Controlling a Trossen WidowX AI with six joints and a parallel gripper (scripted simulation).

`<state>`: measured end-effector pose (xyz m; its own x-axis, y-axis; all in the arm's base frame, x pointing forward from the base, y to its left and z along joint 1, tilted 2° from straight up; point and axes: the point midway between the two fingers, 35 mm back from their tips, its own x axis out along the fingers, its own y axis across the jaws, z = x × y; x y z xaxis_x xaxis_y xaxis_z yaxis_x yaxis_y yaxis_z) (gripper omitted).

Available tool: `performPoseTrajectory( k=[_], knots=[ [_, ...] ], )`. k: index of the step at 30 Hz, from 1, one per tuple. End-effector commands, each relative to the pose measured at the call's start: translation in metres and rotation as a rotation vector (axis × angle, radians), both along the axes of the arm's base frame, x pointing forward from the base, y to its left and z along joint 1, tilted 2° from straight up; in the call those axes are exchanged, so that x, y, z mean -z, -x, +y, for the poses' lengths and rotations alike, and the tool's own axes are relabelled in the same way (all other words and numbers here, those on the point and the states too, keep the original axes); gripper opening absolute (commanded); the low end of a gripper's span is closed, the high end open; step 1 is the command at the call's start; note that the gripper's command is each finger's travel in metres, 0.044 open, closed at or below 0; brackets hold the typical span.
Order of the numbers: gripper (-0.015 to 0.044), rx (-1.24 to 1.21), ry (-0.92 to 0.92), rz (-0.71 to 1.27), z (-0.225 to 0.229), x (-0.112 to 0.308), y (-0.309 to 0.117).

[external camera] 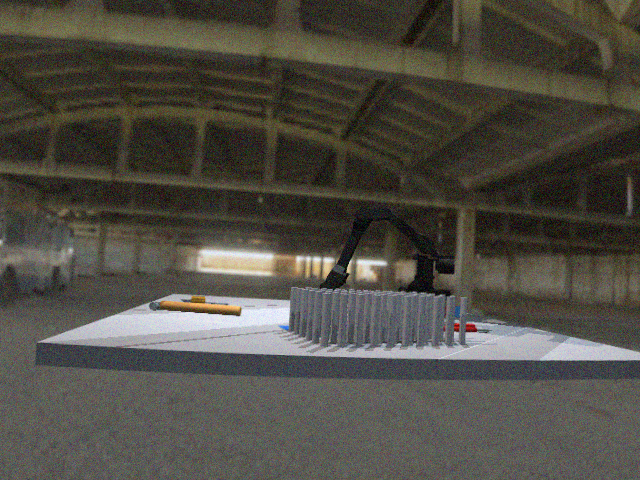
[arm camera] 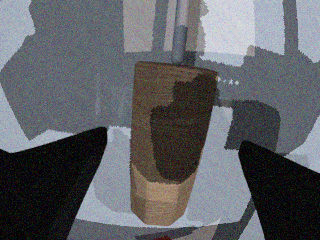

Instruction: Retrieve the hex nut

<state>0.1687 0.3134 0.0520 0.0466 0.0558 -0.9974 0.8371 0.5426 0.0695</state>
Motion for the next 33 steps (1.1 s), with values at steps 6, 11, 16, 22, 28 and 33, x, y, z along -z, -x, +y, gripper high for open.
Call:
performPoseTrajectory(
  k=[6, 11, 16, 22, 28, 33],
  knots=[
    [0.0440, 0.000, -0.026, -0.014, 0.000, -0.063, 0.001],
    [0.0440, 0.000, -0.026, -0.014, 0.000, -0.063, 0.001],
    [0.0440, 0.000, -0.026, -0.014, 0.000, -0.063, 0.001],
    [0.0440, 0.000, -0.026, -0.014, 0.000, -0.063, 0.001],
    [0.0440, 0.000, -0.026, -0.014, 0.000, -0.063, 0.001],
    [0.0440, 0.048, 0.065, -0.265, 0.003, -0.066, 0.009]
  ],
)
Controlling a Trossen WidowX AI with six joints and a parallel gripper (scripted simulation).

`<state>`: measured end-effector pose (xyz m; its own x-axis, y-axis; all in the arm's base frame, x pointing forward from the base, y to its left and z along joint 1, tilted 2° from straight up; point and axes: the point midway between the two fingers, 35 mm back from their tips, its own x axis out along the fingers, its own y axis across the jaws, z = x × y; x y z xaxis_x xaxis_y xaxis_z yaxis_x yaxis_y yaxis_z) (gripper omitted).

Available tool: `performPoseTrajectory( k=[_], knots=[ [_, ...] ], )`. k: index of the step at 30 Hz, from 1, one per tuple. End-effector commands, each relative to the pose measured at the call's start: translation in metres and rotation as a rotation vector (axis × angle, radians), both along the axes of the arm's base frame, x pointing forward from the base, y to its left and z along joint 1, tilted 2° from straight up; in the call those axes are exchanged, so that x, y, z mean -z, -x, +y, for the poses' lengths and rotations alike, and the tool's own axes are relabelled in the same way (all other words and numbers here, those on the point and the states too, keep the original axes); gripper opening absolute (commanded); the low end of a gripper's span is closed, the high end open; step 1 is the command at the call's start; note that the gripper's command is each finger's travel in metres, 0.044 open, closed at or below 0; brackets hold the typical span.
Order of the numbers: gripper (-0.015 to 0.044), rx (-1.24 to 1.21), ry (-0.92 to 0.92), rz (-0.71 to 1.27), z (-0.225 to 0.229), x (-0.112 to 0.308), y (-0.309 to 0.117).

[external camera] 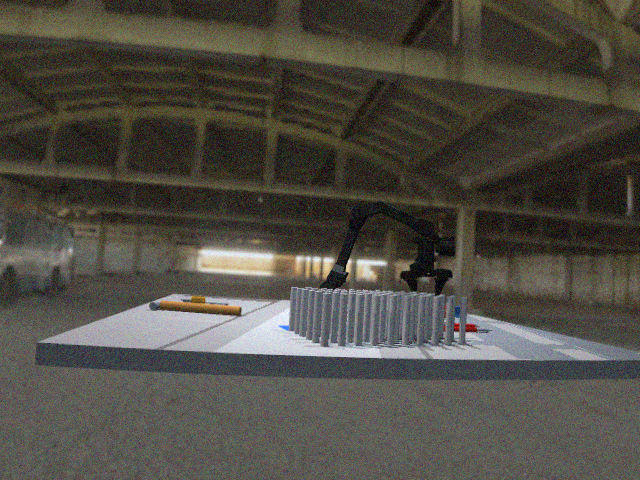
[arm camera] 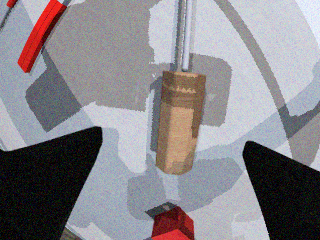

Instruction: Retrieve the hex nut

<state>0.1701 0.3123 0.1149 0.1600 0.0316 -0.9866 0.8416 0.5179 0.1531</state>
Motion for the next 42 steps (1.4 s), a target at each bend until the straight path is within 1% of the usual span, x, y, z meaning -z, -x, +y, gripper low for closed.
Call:
performPoseTrajectory(
  k=[1, 3, 11, 17, 31, 42],
  knots=[
    [0.0440, 0.027, 0.057, -0.211, 0.005, -0.005, 0.012],
    [0.0440, 0.034, 0.063, -0.260, 0.006, -0.007, 0.013],
    [0.0440, 0.034, 0.063, -0.260, 0.006, -0.007, 0.013],
    [0.0282, 0.034, 0.063, -0.260, 0.006, -0.007, 0.013],
    [0.0280, 0.034, 0.064, -0.260, 0.006, -0.006, 0.013],
    [0.0280, 0.032, 0.064, -0.259, 0.008, 0.011, 0.012]
  ],
)
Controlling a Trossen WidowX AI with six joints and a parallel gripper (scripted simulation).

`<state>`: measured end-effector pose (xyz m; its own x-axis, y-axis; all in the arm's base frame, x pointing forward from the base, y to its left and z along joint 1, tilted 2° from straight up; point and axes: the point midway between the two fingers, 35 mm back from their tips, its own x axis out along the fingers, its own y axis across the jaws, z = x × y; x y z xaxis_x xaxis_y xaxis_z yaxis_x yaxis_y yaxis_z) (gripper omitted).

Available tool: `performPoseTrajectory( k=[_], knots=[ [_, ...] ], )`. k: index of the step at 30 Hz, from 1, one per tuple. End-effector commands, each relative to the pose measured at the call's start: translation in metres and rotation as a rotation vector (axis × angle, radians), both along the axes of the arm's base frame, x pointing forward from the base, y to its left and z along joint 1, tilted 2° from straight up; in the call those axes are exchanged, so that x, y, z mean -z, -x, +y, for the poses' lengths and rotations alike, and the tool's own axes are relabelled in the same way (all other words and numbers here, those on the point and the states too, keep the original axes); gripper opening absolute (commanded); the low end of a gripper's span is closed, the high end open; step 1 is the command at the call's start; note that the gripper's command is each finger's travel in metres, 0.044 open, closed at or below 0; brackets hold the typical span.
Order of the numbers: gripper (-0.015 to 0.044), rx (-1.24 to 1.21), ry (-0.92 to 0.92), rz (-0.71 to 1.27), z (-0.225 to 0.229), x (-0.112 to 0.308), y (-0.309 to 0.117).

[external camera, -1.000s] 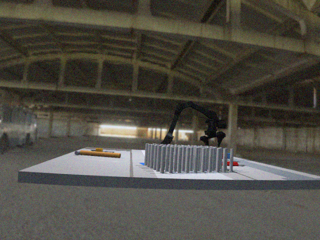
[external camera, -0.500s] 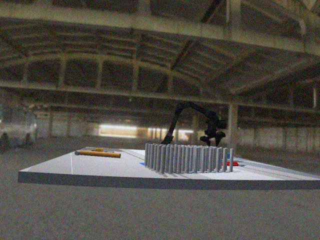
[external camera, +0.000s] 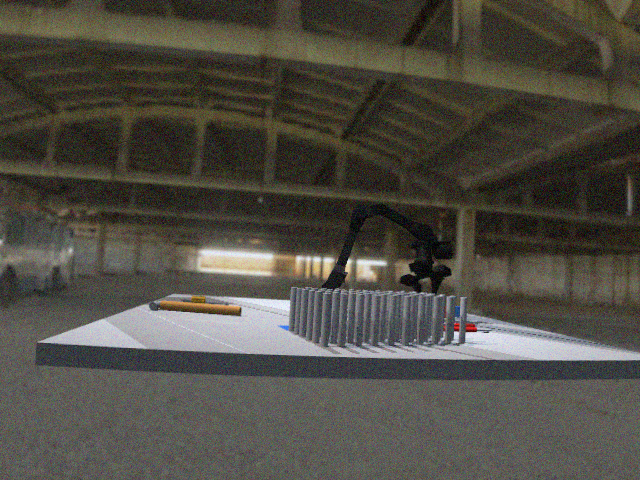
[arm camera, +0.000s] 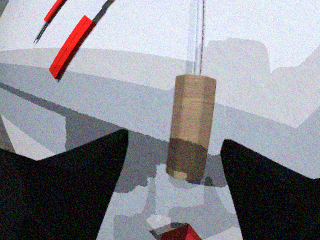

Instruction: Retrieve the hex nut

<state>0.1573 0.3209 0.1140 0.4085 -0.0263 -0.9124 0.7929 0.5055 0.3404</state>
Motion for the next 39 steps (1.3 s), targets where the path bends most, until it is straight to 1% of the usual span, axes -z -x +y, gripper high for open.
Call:
performPoseTrajectory(
  k=[1, 35, 36, 39],
  knots=[
    [0.0280, 0.003, 0.013, 0.002, -0.001, 0.011, 0.000],
    [0.0280, 0.005, 0.012, 0.000, 0.000, 0.062, -0.003],
    [0.0254, 0.005, 0.012, 0.000, 0.000, 0.062, -0.003],
    [0.0234, 0.005, 0.012, 0.000, 0.000, 0.062, -0.003]
  ],
)
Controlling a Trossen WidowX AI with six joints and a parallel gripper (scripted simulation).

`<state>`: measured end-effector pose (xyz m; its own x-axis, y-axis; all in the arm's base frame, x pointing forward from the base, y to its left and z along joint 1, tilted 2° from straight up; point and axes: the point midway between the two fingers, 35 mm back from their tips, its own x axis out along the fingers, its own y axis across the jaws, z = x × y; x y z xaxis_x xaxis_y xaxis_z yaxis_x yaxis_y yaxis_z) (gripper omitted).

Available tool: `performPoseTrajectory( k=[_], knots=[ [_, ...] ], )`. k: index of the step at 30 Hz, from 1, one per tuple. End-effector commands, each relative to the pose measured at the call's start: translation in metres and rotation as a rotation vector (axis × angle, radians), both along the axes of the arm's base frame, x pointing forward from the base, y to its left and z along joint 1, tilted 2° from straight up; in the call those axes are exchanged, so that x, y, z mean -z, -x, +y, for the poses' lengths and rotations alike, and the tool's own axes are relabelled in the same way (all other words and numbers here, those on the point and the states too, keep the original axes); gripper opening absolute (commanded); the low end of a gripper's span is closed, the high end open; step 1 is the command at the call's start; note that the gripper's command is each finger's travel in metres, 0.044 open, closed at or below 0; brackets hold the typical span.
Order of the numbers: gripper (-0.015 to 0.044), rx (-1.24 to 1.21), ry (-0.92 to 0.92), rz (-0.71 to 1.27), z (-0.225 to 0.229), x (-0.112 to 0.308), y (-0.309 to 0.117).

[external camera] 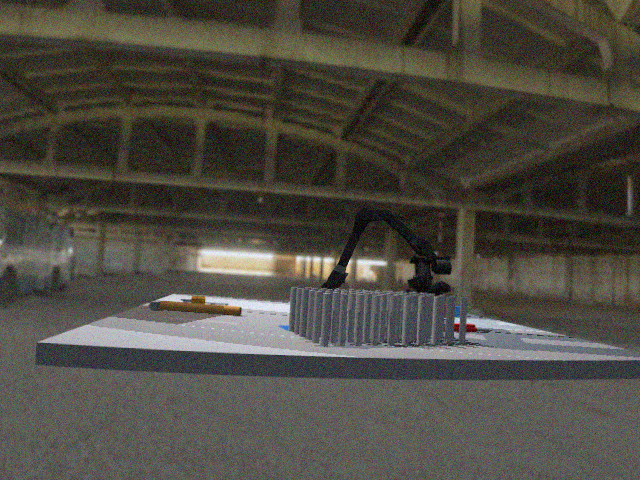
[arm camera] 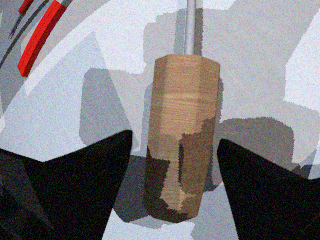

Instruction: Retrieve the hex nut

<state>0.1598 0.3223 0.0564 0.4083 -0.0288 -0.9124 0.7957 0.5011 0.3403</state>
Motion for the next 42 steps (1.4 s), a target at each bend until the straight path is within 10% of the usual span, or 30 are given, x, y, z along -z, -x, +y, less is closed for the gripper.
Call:
performPoseTrajectory(
  k=[1, 13, 19, 42],
  knots=[
    [0.0227, -0.001, 0.012, 0.000, -0.002, 0.004, 0.000],
    [0.0147, -0.001, 0.012, 0.000, -0.002, 0.004, 0.000],
    [0.0000, -0.001, 0.010, 0.000, 0.003, -0.018, -0.001],
    [0.0000, 0.000, 0.006, 0.001, 0.000, -0.135, 0.003]
  ],
)
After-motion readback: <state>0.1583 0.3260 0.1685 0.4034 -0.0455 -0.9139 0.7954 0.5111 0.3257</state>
